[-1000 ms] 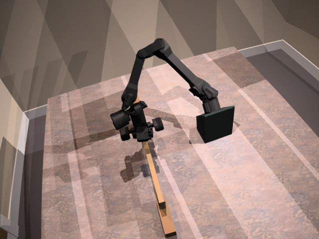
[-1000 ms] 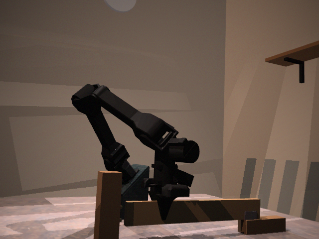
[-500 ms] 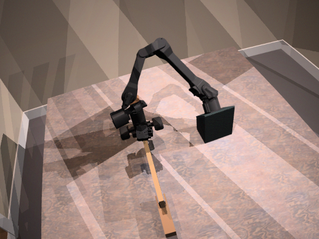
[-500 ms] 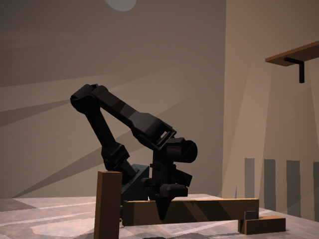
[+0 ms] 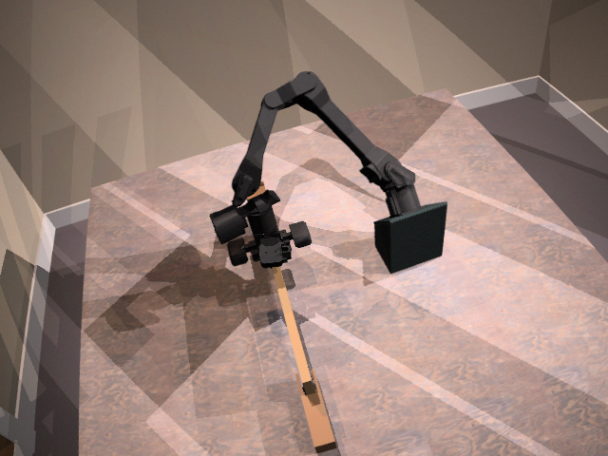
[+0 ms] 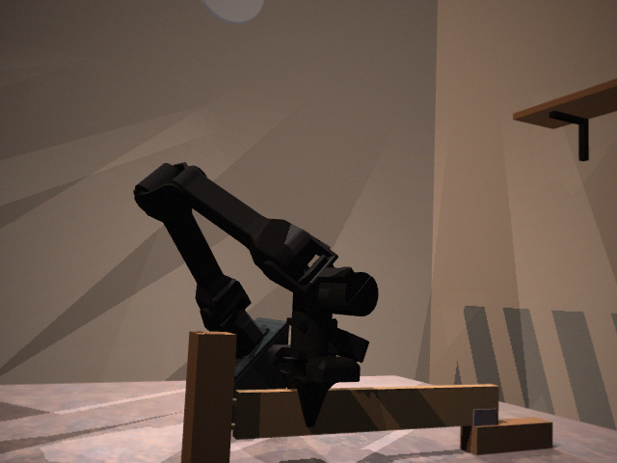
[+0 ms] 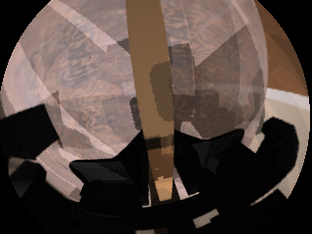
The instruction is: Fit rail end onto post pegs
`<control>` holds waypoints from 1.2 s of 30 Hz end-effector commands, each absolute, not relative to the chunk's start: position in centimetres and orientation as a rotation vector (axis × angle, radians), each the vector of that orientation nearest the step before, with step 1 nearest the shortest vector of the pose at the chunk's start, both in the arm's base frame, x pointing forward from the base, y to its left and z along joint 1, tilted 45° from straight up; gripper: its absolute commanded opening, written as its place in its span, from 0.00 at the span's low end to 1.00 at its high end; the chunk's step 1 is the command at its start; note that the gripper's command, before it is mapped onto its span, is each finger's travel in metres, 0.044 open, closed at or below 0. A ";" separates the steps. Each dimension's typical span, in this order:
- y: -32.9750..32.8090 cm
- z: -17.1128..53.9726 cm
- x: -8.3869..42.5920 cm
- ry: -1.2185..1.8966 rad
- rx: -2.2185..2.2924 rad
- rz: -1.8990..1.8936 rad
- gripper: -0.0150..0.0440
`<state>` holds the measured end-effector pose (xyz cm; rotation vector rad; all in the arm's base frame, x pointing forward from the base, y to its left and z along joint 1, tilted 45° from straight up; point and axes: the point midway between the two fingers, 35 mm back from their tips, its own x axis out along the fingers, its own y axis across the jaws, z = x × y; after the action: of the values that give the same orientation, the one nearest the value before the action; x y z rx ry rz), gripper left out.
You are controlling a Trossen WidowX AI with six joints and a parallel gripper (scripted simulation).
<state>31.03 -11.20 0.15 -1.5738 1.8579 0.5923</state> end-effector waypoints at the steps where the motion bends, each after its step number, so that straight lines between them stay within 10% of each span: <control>1: -11.3 0.5 31.1 1.852 -1.582 0.588 0.25; 36: -11.9 1.3 31.0 1.852 -1.583 0.588 0.25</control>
<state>30.88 -11.92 0.98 -1.5746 1.8583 0.5901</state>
